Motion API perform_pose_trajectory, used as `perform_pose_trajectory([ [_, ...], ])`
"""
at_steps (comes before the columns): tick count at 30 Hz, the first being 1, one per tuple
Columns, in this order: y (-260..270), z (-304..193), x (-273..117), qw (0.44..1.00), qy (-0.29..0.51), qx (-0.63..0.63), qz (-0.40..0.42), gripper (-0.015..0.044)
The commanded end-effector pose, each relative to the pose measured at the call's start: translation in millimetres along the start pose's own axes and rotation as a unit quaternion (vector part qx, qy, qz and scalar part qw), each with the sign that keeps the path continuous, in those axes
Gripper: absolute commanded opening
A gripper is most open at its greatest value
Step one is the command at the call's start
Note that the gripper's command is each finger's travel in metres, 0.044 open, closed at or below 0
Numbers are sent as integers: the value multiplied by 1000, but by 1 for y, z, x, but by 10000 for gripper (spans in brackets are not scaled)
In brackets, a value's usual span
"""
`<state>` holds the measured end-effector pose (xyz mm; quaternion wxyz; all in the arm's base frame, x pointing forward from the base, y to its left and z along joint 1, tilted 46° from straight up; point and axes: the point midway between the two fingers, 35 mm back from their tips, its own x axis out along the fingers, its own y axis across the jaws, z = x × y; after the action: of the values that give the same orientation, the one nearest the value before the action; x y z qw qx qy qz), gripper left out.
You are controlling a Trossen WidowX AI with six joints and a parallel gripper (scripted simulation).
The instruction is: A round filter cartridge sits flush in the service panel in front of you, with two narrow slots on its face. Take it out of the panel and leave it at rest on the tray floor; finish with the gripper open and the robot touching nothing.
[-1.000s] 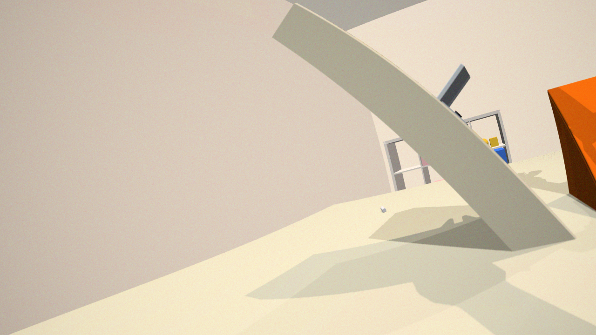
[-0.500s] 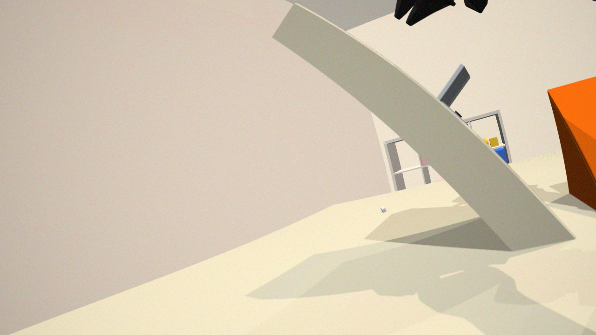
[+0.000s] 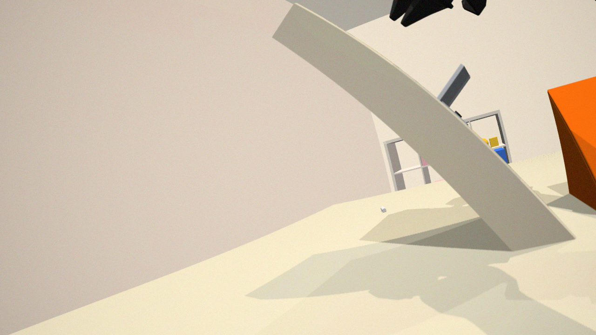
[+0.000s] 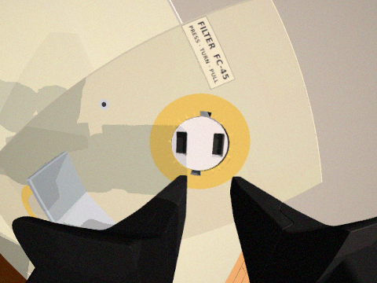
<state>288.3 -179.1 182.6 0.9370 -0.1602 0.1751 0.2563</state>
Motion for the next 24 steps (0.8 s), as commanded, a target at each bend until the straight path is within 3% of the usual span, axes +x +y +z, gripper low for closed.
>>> perform_pose_trajectory([
  [1,1,-1,6,1000,-1,4,2,114],
  [24,1,0,43,1000,-1,4,2,114],
])
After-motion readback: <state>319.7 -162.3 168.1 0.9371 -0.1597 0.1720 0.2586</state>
